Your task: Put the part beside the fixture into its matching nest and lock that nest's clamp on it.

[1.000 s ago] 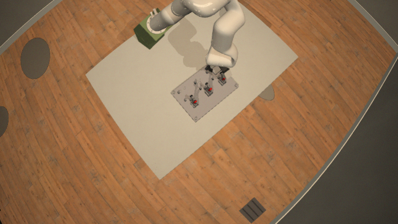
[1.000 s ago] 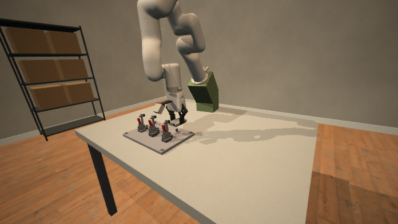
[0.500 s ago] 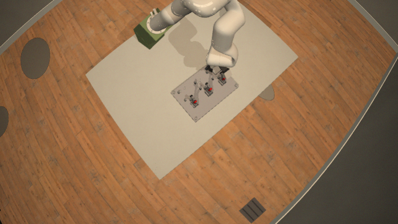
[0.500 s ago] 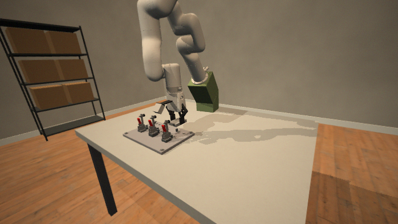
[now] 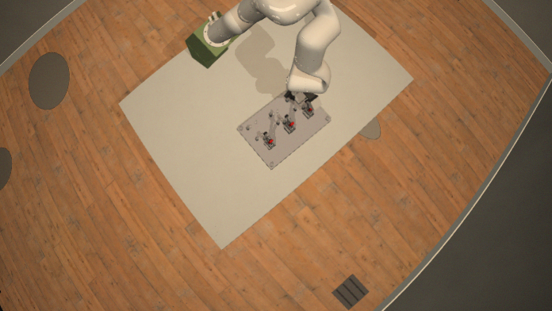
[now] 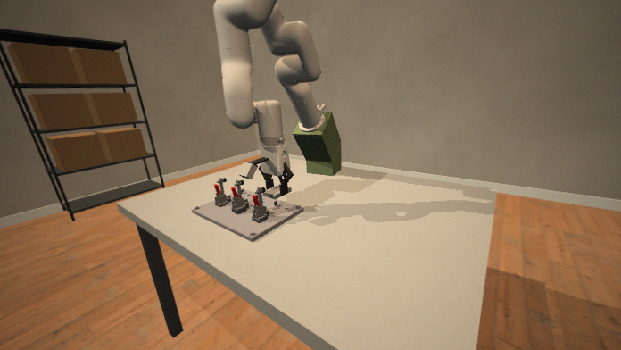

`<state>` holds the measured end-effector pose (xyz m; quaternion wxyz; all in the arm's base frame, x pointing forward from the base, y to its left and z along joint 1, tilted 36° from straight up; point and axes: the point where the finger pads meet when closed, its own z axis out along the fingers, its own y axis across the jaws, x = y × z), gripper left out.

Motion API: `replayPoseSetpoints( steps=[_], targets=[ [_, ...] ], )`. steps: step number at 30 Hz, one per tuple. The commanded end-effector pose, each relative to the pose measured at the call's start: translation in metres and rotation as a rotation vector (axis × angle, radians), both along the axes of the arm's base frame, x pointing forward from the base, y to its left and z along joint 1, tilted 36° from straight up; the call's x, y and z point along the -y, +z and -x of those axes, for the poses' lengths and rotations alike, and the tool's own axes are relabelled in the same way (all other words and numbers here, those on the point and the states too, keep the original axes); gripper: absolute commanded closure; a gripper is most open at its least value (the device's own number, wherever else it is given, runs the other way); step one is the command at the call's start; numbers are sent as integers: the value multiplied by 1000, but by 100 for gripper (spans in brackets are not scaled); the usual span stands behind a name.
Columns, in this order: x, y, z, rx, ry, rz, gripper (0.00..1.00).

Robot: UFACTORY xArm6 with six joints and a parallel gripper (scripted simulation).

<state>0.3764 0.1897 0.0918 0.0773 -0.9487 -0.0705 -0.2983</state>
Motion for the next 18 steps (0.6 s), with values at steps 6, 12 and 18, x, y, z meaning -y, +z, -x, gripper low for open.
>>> replayPoseSetpoints(
  steps=[6,12,18],
  targets=[
    [-2,-5,-4,2,1,-2,100],
    [-3,-11,-9,2,1,-2,100],
    [-4,-16,-13,2,1,-2,100]
  ],
)
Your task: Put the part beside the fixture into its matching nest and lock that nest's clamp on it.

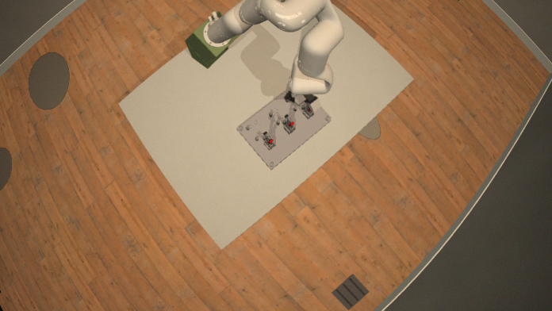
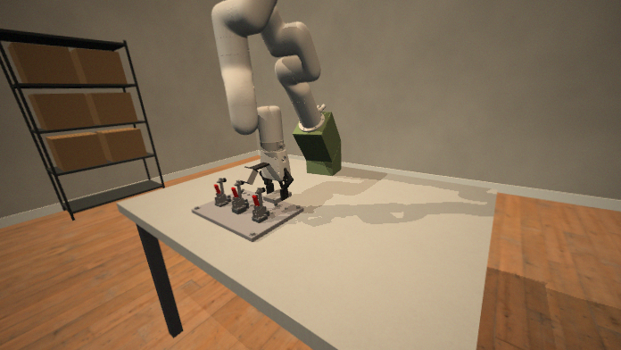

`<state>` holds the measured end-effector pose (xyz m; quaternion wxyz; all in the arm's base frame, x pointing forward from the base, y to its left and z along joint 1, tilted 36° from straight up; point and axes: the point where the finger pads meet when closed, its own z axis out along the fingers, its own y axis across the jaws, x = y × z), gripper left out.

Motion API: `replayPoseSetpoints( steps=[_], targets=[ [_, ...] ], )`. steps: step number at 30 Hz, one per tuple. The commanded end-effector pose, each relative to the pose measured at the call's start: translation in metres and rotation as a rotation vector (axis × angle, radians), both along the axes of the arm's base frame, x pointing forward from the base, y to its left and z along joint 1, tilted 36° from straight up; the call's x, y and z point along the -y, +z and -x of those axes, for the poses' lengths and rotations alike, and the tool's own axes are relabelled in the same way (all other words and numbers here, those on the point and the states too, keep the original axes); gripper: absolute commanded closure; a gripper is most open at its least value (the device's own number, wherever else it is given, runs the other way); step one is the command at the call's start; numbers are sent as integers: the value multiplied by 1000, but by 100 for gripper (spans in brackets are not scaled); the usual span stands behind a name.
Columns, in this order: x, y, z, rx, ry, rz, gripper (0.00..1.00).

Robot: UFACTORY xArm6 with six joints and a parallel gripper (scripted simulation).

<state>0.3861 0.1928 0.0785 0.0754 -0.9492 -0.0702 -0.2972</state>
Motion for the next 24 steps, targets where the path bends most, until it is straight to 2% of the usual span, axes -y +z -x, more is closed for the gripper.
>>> replayPoseSetpoints(
  steps=[1,24],
  targets=[
    [-1,-4,-4,4,2,-5,100],
    [-7,-26,-20,4,2,-5,100]
  ],
)
